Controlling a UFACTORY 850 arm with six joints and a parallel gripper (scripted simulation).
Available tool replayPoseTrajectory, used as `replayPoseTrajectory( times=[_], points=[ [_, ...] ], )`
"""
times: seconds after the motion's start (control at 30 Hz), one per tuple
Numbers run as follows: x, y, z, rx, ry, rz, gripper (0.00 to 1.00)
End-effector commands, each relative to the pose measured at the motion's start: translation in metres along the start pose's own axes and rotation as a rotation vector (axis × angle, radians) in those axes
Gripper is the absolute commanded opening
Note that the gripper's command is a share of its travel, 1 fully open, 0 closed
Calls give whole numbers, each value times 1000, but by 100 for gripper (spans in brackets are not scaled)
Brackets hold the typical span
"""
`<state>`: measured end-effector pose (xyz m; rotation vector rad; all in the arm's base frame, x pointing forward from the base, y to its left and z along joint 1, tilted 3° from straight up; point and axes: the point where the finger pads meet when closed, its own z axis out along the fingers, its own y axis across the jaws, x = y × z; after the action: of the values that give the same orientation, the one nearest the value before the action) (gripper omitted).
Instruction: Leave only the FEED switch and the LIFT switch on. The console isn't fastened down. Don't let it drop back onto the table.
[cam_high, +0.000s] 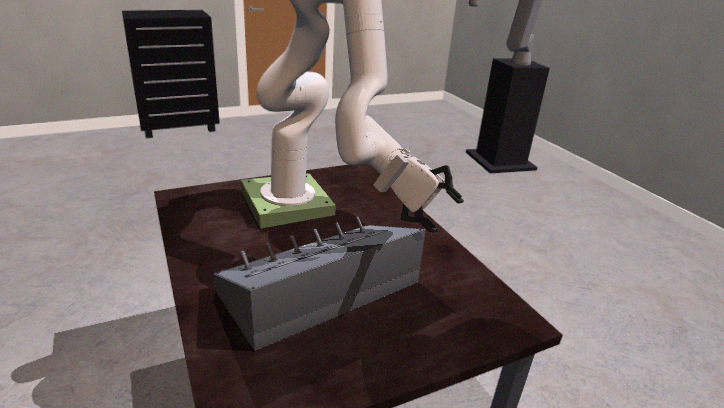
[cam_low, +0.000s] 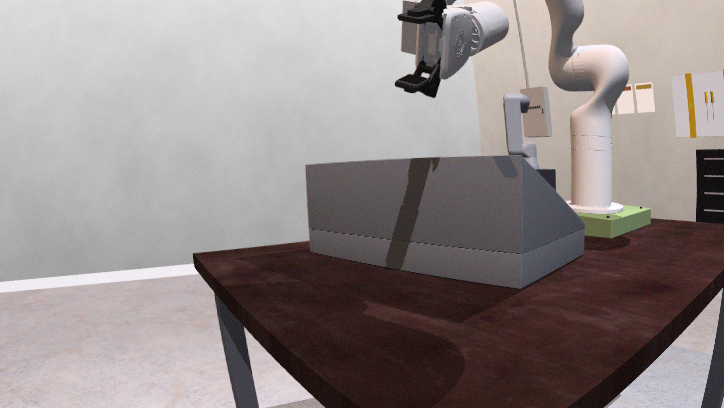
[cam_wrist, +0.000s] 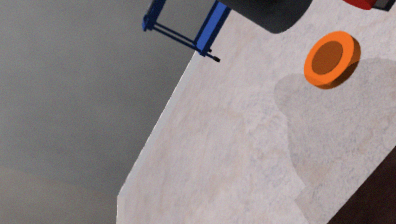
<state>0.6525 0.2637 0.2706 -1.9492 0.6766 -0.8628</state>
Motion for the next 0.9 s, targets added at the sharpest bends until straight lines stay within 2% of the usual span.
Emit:
replayPoseTrajectory(
  times=[0.0, 0.03, 0.07, 0.13, 0.17, 0.23, 0.27, 0.33, 0.37, 0.43, 0.47, 0.53, 0.57, 0.6, 0.63, 0.67, 0.7, 0.73, 0.77, 0.87],
  points=[
    [-34, 5, -48, -115, -83, -137, 100],
    [-34, 5, -48, -115, -83, -137, 100],
    [-55, 16, -80, -174, -138, -236, 100],
    [-55, 16, -80, -174, -138, -236, 100],
    [-74, 30, -112, -231, -194, -337, 100],
    [-74, 30, -112, -231, -194, -337, 100],
    [-91, 46, -144, -283, -247, -435, 100],
    [-91, 46, -144, -283, -247, -435, 100],
    [-105, 63, -174, -331, -297, -530, 100],
    [-105, 63, -174, -331, -297, -530, 100],
    [-117, 80, -203, -375, -344, -620, 100],
    [-117, 80, -203, -375, -344, -620, 100],
    [-126, 96, -229, -414, -386, -701, 100],
    [-126, 96, -229, -414, -386, -701, 100],
    [-133, 112, -252, -447, -423, -774, 100],
    [-133, 112, -252, -447, -423, -774, 100],
    [-138, 126, -272, -475, -455, -836, 100],
    [-138, 126, -272, -475, -455, -836, 100],
    [-142, 137, -287, -498, -480, -887, 100],
    [-145, 147, -300, -516, -500, -926, 100]
  ],
)
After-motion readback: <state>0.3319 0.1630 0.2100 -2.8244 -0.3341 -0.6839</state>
